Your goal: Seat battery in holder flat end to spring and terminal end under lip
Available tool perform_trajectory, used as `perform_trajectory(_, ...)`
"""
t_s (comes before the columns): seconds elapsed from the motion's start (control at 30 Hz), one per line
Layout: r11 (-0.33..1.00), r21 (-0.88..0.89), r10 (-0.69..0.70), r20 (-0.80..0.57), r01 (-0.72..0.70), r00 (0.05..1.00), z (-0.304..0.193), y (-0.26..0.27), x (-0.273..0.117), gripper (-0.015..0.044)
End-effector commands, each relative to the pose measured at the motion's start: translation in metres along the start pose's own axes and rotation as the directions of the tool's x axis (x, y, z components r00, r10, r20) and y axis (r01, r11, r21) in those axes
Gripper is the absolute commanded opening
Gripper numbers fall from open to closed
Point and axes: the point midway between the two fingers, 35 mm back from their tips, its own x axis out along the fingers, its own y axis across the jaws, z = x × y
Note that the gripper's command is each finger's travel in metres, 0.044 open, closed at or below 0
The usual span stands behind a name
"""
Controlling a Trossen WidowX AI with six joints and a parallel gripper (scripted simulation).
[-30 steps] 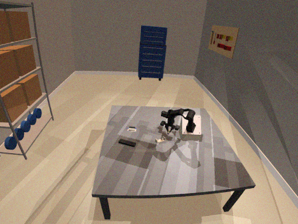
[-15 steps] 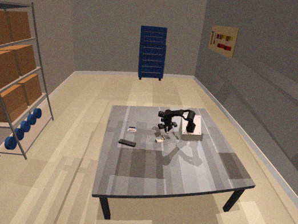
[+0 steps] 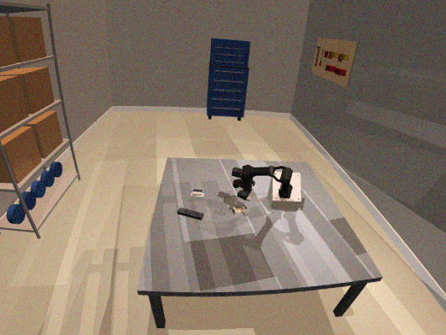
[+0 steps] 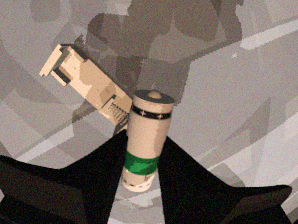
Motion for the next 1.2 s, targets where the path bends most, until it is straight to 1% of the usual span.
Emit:
perform_trajectory(0.0, 0.969, -0.245, 0.007, 0.01, -0.004, 1.0, 0.005, 0.015, -0.005, 0.0075)
perform_trajectory(0.17, 0.86, -0.511, 0.008, 0.012, -0.001, 1.0, 0.008, 0.03, -0.008, 0.0075)
perform_trajectory(0.33, 0.678, -0.735, 0.011, 0.013, 0.002, 1.0, 0.011, 0.046, -0.011, 0.0075)
perform_trajectory(0.43, 0.575, -0.818, 0.012, 0.013, 0.003, 1.0, 0.012, 0.053, -0.012, 0.0075)
perform_trajectory(0.73, 0.572, -0.821, 0.017, 0.018, 0.005, 1.0, 0.012, 0.053, -0.01, 0.0075)
perform_trajectory(1.17, 0.583, -0.812, 0.131, 0.122, 0.023, 0.984, 0.018, 0.055, 0.016, 0.0075)
